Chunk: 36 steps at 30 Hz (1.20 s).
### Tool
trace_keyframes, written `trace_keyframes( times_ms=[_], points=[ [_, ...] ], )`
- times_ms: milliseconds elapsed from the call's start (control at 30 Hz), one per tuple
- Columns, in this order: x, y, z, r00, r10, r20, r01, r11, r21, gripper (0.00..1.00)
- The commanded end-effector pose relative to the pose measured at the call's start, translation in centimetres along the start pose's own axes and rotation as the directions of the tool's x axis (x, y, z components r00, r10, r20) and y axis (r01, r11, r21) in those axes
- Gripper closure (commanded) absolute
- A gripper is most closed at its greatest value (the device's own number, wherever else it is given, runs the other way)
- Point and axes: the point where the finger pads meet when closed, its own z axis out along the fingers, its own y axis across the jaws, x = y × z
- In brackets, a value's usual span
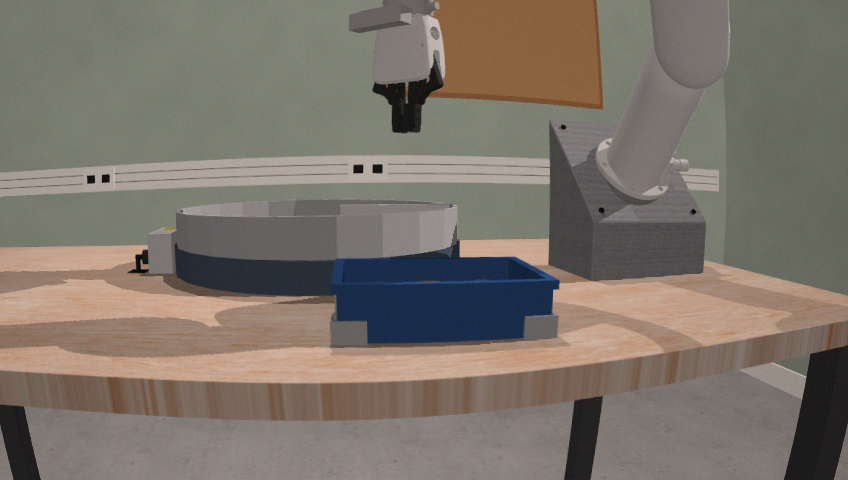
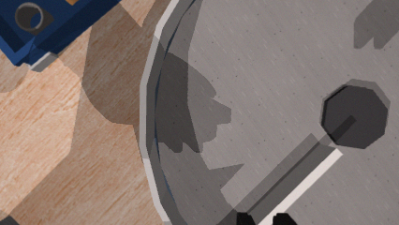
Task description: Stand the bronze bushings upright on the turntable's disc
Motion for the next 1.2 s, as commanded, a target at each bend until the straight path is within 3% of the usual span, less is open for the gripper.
trace_keyframes(
  times_ms=[0, 600, 633, 667, 733, 833, 1033, 1100, 1133, 1167],
  points=[
    [0.0, 0.1, -0.1, 1.0, -0.001, 0.0, 0.001, 1.0, -0.004, 0.85],
    [0.0, 0.1, -0.1, 1.0, -0.001, 0.0, 0.001, 1.0, -0.004, 0.85],
    [0.1, 0.1, -0.1, 1.0, -0.001, 0.0, 0.001, 1.0, -0.004, 0.59],
    [0.3, -0.1, -0.1, 1.0, -0.001, 0.0, 0.001, 1.0, -0.004, 0.59],
    [1.8, -1.3, 0.3, 1.0, -0.001, 0.0, 0.001, 1.0, -0.004, 0.59],
    [6.6, -5.7, 1.8, 1.0, -0.001, 0.0, 0.001, 1.0, -0.004, 0.59],
    [13.5, -11.9, 4.2, 1.0, -0.001, 0.0, 0.001, 1.0, -0.005, 0.59],
    [13.5, -11.9, 4.2, 1.0, -0.001, 0.0, 0.001, 1.0, -0.005, 0.59],
    [16.9, -15.1, 5.2, 1.0, -0.001, 0.0, 0.001, 1.0, -0.004, 0.59],
    [17.6, -15.7, 5.5, 1.0, -0.001, 0.001, 0.001, 1.0, -0.005, 0.59]
  ],
)
